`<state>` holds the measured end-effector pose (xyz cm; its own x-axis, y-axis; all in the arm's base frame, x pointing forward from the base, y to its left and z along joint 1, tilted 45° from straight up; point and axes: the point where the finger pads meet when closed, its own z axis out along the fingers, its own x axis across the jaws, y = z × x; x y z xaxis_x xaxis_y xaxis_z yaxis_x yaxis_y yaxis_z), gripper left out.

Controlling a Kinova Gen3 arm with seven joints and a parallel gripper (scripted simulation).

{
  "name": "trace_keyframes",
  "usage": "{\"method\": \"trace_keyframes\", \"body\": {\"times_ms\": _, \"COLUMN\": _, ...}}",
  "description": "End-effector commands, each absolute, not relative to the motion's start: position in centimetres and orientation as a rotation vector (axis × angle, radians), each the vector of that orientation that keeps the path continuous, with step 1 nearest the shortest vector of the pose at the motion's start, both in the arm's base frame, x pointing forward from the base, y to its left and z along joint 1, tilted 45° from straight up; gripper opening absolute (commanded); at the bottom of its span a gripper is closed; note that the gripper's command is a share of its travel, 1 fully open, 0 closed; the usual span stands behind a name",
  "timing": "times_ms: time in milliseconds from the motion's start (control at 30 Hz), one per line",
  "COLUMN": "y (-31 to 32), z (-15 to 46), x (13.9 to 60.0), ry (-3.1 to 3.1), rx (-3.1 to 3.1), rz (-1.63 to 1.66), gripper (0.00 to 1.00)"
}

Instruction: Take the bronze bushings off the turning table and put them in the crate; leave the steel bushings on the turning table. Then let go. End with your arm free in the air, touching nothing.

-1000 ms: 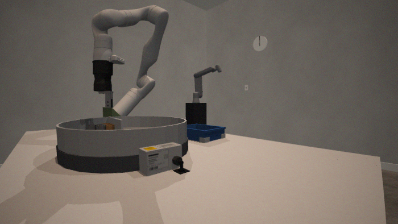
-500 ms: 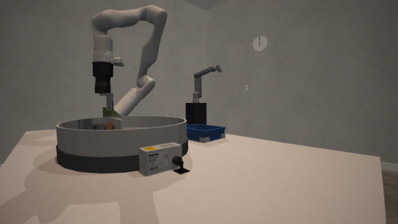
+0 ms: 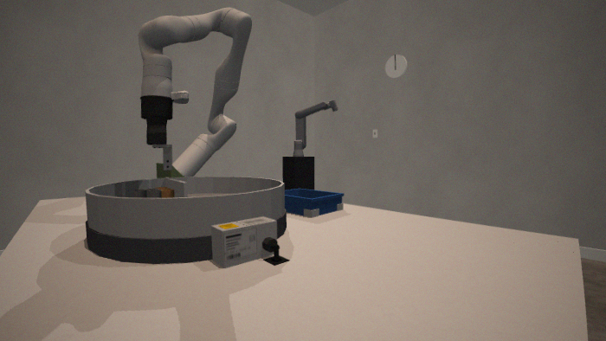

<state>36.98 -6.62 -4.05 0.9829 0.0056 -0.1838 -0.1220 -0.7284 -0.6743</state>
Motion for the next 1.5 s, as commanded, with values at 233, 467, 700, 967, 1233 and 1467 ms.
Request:
{"method": "trace_keyframes", "body": {"times_ms": 233, "y": -6.69, "z": -4.28, "x": 37.11, "ry": 0.066, "rx": -2.375, "rz": 0.212, "gripper": 0.27}}
{"method": "trace_keyframes", "body": {"times_ms": 467, "y": -6.69, "z": -4.27, "x": 37.12, "ry": 0.066, "rx": -2.375, "rz": 0.212, "gripper": 0.42}}
{"method": "trace_keyframes", "body": {"times_ms": 700, "y": -6.69, "z": -4.27, "x": 37.12, "ry": 0.066, "rx": -2.375, "rz": 0.212, "gripper": 0.42}}
{"method": "trace_keyframes", "body": {"times_ms": 967, "y": -6.69, "z": -4.27, "x": 37.12, "ry": 0.066, "rx": -2.375, "rz": 0.212, "gripper": 0.42}}
{"method": "trace_keyframes", "body": {"times_ms": 1233, "y": -6.69, "z": -4.27, "x": 37.12, "ry": 0.066, "rx": -2.375, "rz": 0.212, "gripper": 0.42}}
{"method": "trace_keyframes", "body": {"times_ms": 1467, "y": -6.69, "z": -4.27, "x": 37.12, "ry": 0.066, "rx": -2.375, "rz": 0.212, "gripper": 0.42}}
